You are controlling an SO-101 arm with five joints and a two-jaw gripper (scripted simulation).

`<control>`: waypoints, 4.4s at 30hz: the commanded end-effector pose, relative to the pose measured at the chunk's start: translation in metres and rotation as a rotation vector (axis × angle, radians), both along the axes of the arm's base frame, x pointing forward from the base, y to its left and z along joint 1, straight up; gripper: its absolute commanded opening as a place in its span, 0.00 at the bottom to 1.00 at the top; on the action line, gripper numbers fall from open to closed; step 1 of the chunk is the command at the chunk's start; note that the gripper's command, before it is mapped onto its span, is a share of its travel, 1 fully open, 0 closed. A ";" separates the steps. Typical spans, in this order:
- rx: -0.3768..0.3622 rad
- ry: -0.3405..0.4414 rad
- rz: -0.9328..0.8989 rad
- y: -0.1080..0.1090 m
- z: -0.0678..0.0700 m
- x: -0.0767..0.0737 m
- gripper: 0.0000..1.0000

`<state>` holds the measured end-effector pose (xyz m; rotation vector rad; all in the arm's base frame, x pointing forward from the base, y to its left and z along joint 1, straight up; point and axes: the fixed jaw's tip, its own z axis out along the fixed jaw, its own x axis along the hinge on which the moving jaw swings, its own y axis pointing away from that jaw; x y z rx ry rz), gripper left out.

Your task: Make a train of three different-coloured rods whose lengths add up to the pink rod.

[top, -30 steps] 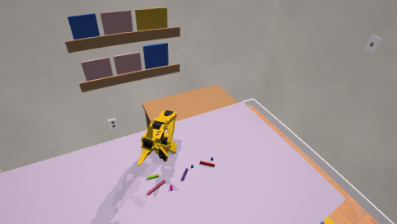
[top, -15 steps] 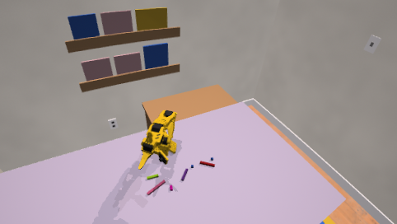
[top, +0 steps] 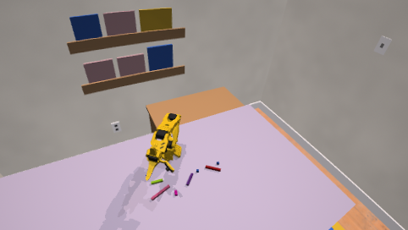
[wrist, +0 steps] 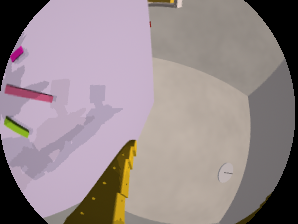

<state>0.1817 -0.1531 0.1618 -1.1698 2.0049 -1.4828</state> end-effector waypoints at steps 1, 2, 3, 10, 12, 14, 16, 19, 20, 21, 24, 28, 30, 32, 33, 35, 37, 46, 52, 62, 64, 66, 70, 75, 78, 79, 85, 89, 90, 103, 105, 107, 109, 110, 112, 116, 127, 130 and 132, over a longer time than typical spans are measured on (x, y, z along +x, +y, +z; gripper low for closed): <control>-0.013 -0.052 0.008 0.002 0.019 0.004 1.00; -0.003 -0.046 0.009 0.003 0.017 0.004 1.00; -0.003 -0.046 0.009 0.003 0.017 0.004 1.00; 0.084 0.052 0.007 0.006 -0.012 0.001 1.00; 0.100 0.063 0.008 0.007 -0.014 0.001 1.00; 0.116 0.074 0.010 0.008 -0.016 0.002 1.00; 0.132 0.084 0.010 0.010 -0.019 0.002 1.00; 0.156 0.101 0.012 0.012 -0.022 0.002 1.00; 0.156 0.101 0.012 0.012 -0.022 0.002 1.00; 0.156 0.101 0.012 0.012 -0.022 0.002 1.00; 0.217 0.185 0.007 0.016 -0.047 -0.005 1.00; 0.242 0.201 0.007 0.018 -0.049 -0.005 1.00; 0.254 0.209 0.007 0.019 -0.050 -0.005 1.00; 0.266 0.218 0.008 0.020 -0.051 -0.005 1.00; 0.272 0.222 0.008 0.021 -0.052 -0.005 1.00; 0.284 0.230 0.008 0.022 -0.053 -0.006 1.00; 0.290 0.234 0.008 0.023 -0.054 -0.006 1.00; 0.370 0.330 0.001 0.031 -0.076 -0.015 1.00; 0.396 0.348 0.000 0.034 -0.078 -0.015 1.00; 0.465 0.436 -0.009 0.042 -0.096 -0.025 1.00; 0.472 0.440 -0.009 0.043 -0.096 -0.025 1.00; 0.478 0.444 -0.010 0.044 -0.096 -0.025 1.00; 0.490 0.452 -0.011 0.045 -0.096 -0.025 1.00; 0.538 0.524 -0.019 0.052 -0.112 -0.036 1.00; 0.544 0.528 -0.020 0.053 -0.111 -0.036 1.00; 0.546 0.529 -0.020 0.053 -0.111 -0.035 1.00; 0.559 0.536 -0.022 0.054 -0.109 -0.035 1.00; 0.563 0.538 -0.023 0.055 -0.108 -0.035 1.00; 0.604 0.605 -0.031 0.061 -0.123 -0.046 1.00; 0.626 0.605 -0.051 0.060 -0.118 -0.045 1.00; 0.628 0.605 -0.053 0.060 -0.118 -0.045 1.00; 0.663 0.669 -0.053 0.068 -0.131 -0.056 1.00; 0.662 0.664 -0.056 0.067 -0.129 -0.055 1.00; 0.662 0.661 -0.057 0.067 -0.128 -0.055 1.00; 0.661 0.655 -0.059 0.066 -0.127 -0.054 1.00; 0.659 0.643 -0.064 0.065 -0.123 -0.052 1.00; 0.699 0.697 -0.075 0.071 -0.131 -0.061 1.00; 0.696 0.687 -0.078 0.070 -0.129 -0.059 1.00; 0.694 0.681 -0.079 0.070 -0.127 -0.058 1.00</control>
